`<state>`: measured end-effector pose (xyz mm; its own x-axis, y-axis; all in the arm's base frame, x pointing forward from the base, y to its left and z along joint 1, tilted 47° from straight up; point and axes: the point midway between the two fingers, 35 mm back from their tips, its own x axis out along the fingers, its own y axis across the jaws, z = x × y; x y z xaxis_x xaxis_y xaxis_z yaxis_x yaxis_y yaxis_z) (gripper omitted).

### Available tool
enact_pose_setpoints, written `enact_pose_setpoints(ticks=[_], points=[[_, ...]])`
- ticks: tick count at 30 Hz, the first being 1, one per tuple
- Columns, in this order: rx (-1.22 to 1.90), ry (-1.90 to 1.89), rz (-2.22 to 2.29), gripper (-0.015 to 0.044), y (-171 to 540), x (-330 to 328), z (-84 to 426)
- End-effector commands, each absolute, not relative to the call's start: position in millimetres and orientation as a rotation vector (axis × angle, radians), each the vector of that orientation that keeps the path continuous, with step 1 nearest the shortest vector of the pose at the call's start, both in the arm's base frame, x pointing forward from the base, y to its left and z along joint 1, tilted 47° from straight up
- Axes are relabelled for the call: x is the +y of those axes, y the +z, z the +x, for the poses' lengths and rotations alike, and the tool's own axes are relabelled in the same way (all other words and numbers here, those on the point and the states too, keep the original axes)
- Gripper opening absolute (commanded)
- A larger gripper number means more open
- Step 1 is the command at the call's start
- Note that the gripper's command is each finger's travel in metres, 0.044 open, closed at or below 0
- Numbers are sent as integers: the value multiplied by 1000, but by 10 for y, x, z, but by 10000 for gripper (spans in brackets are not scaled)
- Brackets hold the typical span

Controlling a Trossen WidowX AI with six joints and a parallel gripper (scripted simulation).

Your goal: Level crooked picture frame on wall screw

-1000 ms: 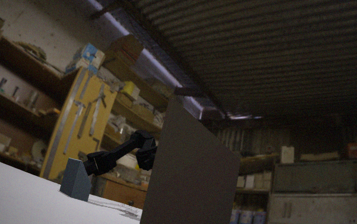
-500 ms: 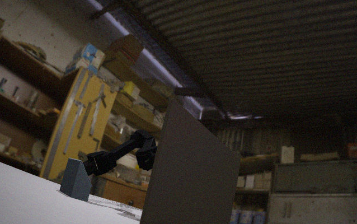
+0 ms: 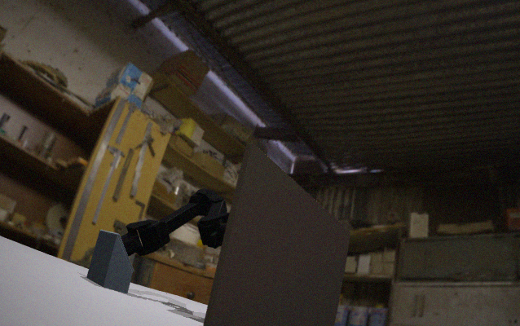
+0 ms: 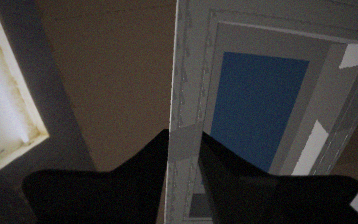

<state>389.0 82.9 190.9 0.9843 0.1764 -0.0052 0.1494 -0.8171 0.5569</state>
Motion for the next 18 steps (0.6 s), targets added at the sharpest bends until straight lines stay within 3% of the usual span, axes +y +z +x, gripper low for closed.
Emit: enact_pose_setpoints(ticks=[1,18], points=[[204,75,2542,0,1957,803,3899],[204,75,2542,0,1971,813,3897]])
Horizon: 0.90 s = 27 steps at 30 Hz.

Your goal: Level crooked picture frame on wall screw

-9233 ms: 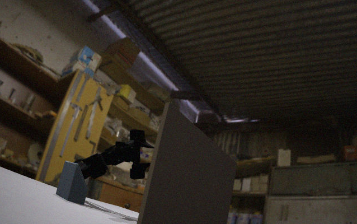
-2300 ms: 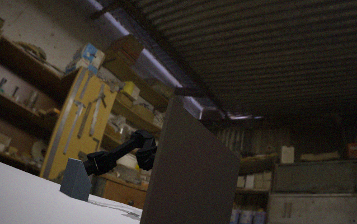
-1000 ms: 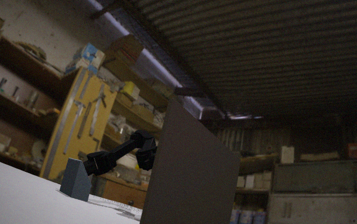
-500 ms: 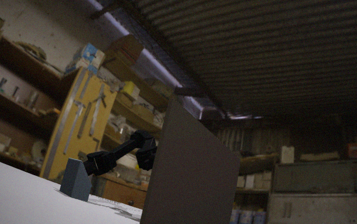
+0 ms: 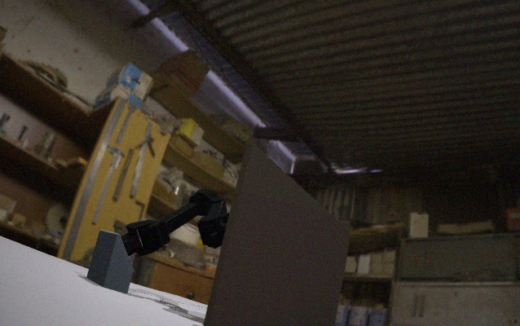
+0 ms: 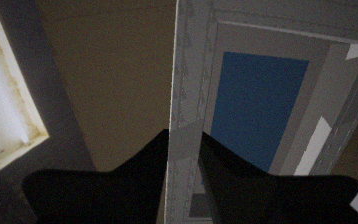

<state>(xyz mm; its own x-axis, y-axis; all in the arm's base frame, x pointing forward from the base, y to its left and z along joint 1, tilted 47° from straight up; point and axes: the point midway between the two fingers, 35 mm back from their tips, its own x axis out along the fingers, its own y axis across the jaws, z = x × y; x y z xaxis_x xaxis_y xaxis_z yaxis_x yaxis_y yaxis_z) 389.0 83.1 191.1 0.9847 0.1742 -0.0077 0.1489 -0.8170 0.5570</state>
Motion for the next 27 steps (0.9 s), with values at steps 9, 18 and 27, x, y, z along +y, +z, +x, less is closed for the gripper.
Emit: enact_pose_setpoints(ticks=[9,18,27], points=[[204,75,2542,0,1982,818,3896],[204,75,2542,0,2023,828,3894],[204,75,2542,0,2023,831,3894]])
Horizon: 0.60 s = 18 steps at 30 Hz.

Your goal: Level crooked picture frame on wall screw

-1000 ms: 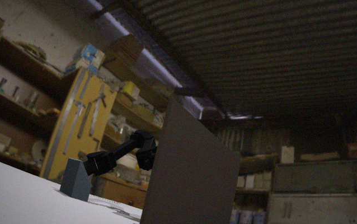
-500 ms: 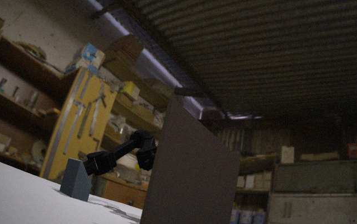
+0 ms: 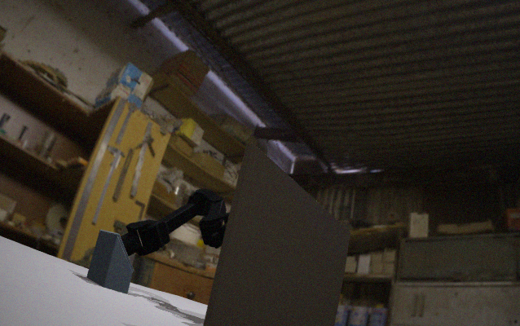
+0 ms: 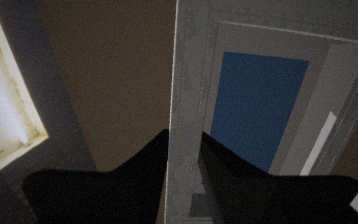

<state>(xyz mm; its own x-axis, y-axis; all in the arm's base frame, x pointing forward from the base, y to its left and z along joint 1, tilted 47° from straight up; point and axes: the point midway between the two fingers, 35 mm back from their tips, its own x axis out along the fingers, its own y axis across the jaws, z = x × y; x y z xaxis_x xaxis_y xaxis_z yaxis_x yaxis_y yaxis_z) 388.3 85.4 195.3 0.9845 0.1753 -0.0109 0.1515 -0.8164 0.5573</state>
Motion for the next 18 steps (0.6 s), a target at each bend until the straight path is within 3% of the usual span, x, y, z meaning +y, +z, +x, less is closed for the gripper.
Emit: enact_pose_setpoints(ticks=[1,18], points=[[204,75,2542,0,2021,833,3893],[204,75,2542,0,2017,850,3891]])
